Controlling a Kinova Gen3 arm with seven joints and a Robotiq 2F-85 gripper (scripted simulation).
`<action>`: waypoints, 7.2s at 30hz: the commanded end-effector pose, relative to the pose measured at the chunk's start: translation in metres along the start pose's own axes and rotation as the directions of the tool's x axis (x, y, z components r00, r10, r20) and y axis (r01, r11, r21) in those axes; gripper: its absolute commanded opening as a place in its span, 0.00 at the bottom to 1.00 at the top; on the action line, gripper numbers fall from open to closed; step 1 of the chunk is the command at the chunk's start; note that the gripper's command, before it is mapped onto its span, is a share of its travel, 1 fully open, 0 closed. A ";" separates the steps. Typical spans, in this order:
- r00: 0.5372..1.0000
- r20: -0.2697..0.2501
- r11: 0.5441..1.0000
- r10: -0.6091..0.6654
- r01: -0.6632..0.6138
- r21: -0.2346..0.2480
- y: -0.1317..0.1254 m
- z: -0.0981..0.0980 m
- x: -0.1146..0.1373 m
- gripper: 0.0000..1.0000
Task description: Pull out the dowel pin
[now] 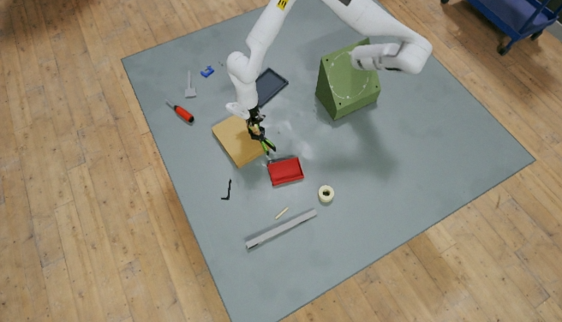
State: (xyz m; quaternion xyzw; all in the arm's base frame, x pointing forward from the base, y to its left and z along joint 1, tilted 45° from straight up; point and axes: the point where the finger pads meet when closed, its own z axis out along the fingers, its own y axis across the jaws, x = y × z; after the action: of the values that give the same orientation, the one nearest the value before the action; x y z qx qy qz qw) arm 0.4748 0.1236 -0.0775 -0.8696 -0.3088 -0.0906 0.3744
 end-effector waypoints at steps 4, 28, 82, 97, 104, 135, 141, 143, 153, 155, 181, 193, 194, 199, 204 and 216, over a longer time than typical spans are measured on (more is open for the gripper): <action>1.000 -0.001 1.000 -0.018 0.018 -0.002 0.001 -0.001 0.000 0.10; 0.995 -0.001 0.995 -0.096 0.096 -0.002 0.001 -0.001 0.000 0.10; 0.984 -0.001 0.984 -0.178 0.178 -0.002 0.001 -0.002 0.000 0.10; 0.993 -0.001 0.993 -0.120 0.120 -0.002 0.001 -0.002 0.000 0.10; 0.995 -0.001 0.995 -0.097 0.097 -0.002 0.001 -0.002 0.000 0.10; 0.999 -0.001 0.999 0.040 -0.040 -0.002 0.001 -0.002 0.000 0.10; 0.998 -0.001 0.998 0.066 -0.066 -0.002 0.001 -0.002 0.000 0.10; 0.997 -0.001 0.997 0.077 -0.077 -0.002 0.001 -0.002 0.000 0.10; 0.993 -0.002 0.993 0.119 -0.119 -0.002 0.001 -0.003 0.000 0.10; 0.992 -0.002 0.992 0.130 -0.130 -0.002 0.001 -0.003 0.000 0.10; 0.965 -0.002 0.965 0.262 -0.262 -0.001 0.001 -0.003 0.000 0.10; 0.948 -0.002 0.948 0.319 -0.319 -0.001 0.001 -0.003 0.000 0.10; 0.946 -0.002 0.946 0.325 -0.325 -0.001 0.001 -0.003 0.000 0.10; 0.935 -0.002 0.935 0.354 -0.354 -0.001 0.001 -0.003 0.000 0.10; 0.929 -0.002 0.929 0.371 -0.371 -0.001 0.001 -0.003 0.000 0.10; 0.898 -0.002 0.898 0.440 -0.440 -0.001 0.001 -0.003 0.000 0.10</action>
State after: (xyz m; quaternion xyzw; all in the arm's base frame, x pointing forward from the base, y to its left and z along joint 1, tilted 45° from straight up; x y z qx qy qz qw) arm 0.4745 0.1227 -0.0766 -0.9157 -0.1139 -0.0070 0.3854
